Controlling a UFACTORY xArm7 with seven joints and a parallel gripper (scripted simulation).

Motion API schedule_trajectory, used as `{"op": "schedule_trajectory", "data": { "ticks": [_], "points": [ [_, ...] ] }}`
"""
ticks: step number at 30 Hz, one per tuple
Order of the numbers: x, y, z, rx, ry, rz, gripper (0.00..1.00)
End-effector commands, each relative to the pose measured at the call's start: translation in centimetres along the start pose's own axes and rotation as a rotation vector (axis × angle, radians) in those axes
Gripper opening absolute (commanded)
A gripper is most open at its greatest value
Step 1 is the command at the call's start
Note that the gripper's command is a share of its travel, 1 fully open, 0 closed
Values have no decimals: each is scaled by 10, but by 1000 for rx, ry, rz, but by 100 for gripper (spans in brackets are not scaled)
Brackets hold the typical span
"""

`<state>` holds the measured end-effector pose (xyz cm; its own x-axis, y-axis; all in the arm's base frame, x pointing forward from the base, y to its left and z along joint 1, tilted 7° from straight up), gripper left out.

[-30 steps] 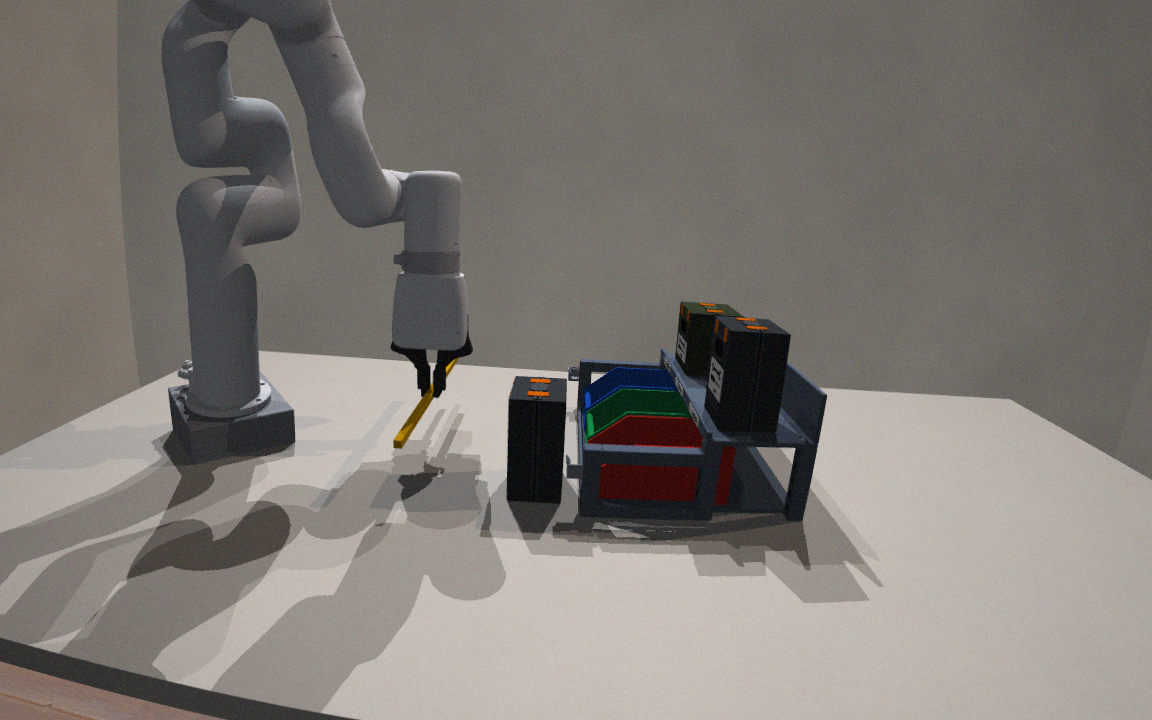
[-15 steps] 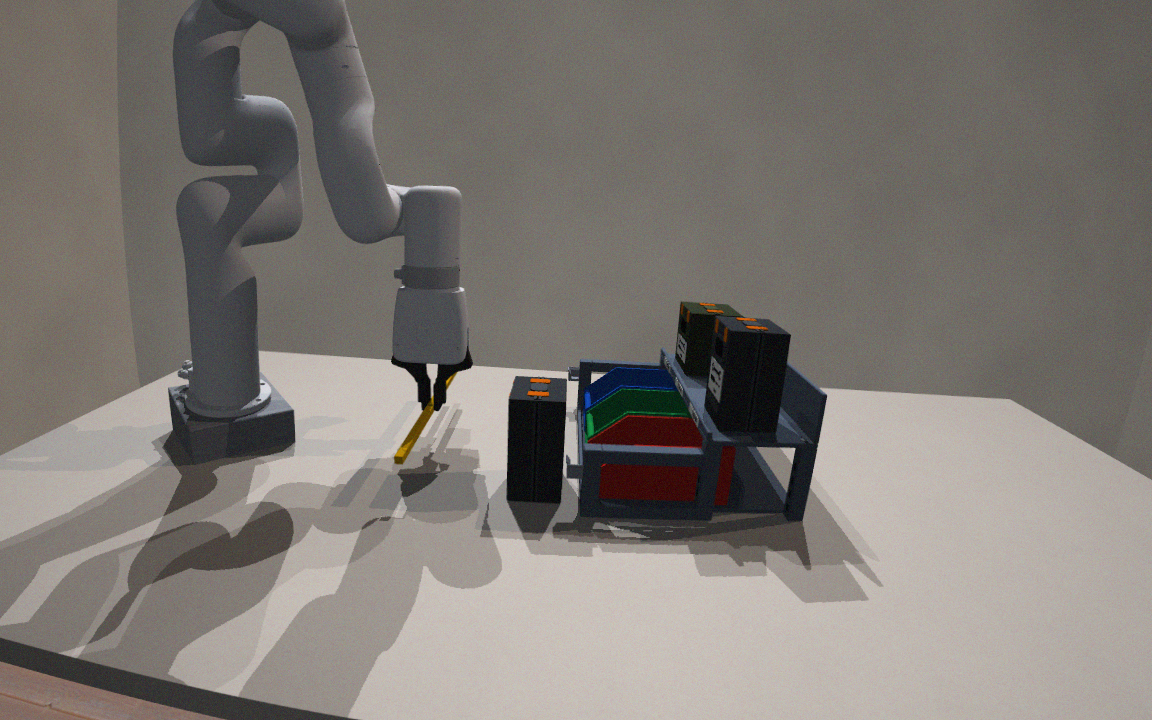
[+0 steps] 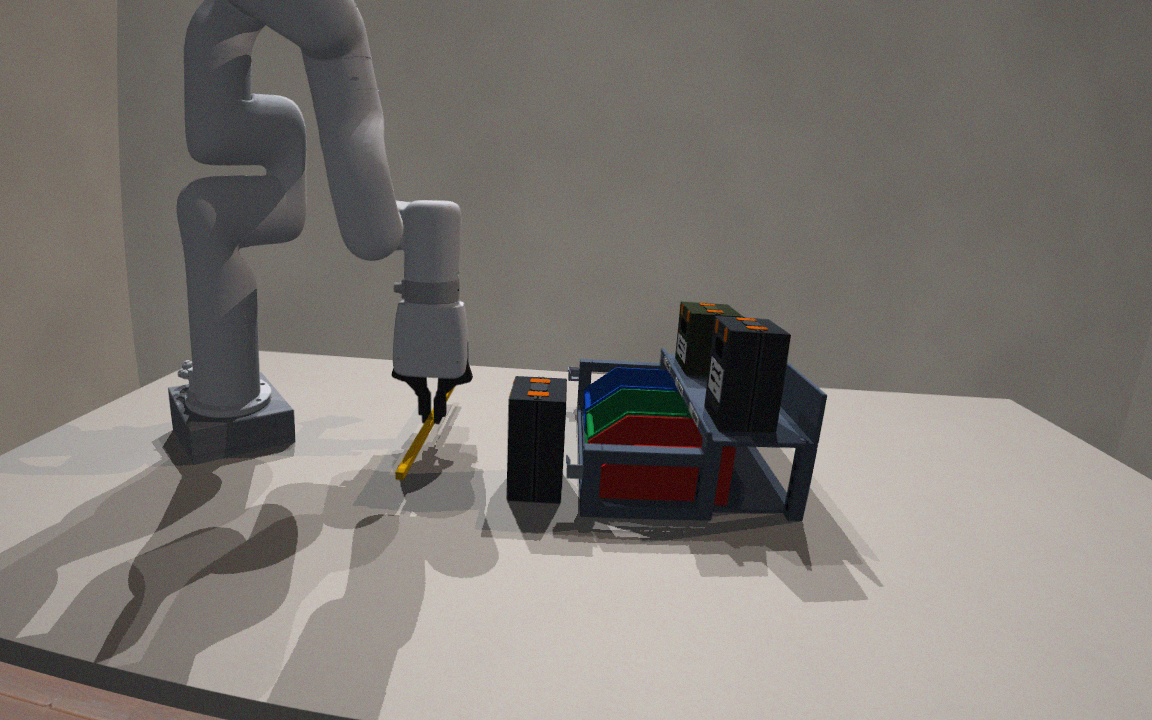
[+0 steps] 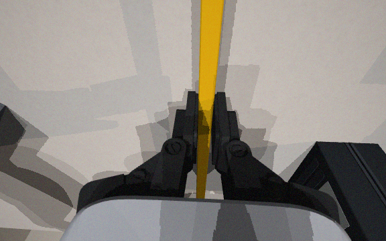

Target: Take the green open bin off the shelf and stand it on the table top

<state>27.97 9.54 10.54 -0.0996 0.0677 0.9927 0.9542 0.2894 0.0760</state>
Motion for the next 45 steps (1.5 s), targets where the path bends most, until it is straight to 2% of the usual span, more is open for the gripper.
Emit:
{"op": "schedule_trajectory", "data": {
  "ticks": [1,3,8,20,21,25,37,38,45],
  "points": [
    [0,1,0,0,-5,-2,0],
    [0,1,0,0,-5,-2,0],
    [-20,1,0,0,-5,-1,0],
    [-20,1,0,0,-5,-1,0],
    [-21,1,-2,2,12,4,0],
    [-30,1,0,0,-5,-1,0],
    [-30,1,0,0,-5,-1,0],
    [-30,1,0,1,-2,1,100],
    [-30,1,0,1,-2,1,100]
  ]
}}
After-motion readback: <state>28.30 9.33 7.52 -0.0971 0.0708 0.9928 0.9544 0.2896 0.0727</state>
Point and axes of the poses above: the point where the finger pads meet when closed, its own x axis back along the fingers, its own y axis across the jaws, z = x × y, the point moved 9 cm from there along x, back along the fingers, and after that the axes turned 7 degrees about x, right-handed, at the moved point
